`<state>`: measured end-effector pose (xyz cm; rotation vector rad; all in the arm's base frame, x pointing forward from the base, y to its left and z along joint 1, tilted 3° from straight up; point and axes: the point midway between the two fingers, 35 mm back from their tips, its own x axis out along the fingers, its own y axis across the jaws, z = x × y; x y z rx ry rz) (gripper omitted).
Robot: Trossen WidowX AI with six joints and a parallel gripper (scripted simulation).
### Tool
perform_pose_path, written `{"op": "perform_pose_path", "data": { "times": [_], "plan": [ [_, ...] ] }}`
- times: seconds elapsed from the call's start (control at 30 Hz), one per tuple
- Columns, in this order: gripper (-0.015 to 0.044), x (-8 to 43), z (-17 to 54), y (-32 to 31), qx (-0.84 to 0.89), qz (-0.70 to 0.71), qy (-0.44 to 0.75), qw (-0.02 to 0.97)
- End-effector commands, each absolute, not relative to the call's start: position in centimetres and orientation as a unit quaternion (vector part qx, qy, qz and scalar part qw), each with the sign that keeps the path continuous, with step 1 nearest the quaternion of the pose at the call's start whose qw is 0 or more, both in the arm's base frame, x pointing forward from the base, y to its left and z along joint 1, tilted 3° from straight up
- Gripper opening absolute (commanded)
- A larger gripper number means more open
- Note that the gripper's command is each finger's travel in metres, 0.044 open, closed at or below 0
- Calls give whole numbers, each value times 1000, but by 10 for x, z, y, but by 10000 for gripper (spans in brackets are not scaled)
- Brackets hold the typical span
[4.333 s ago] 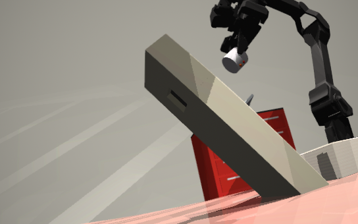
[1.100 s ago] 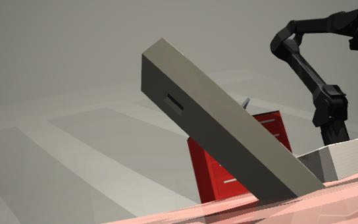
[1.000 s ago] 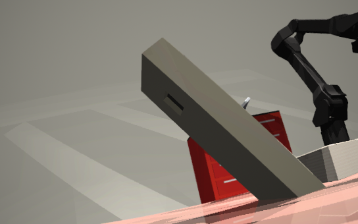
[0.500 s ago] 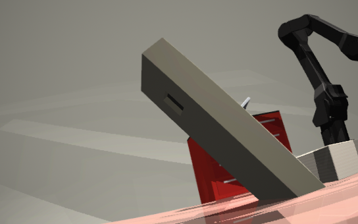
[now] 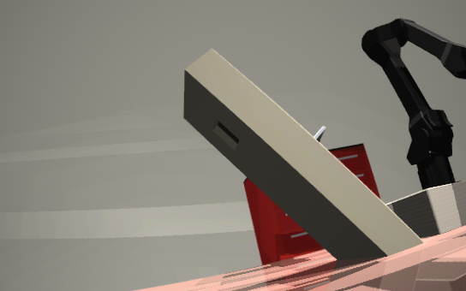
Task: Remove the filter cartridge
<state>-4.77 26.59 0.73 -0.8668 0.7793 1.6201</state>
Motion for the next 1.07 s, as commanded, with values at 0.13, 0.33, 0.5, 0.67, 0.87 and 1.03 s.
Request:
{"op": "perform_pose_path", "data": {
  "times": [0.13, 0.33, 0.5, 0.67, 0.87, 1.03],
  "plan": [
    [440, -47, 27, 270, -364, 683, 327, 543],
    [440, -44, 78, 265, -365, 682, 328, 542],
    [440, -44, 65, 268, -363, 682, 327, 545],
    [440, -44, 65, 268, -363, 682, 327, 545],
    [440, -44, 65, 268, -363, 682, 327, 545],
    [440, -44, 65, 268, -363, 682, 327, 545]
  ]
}}
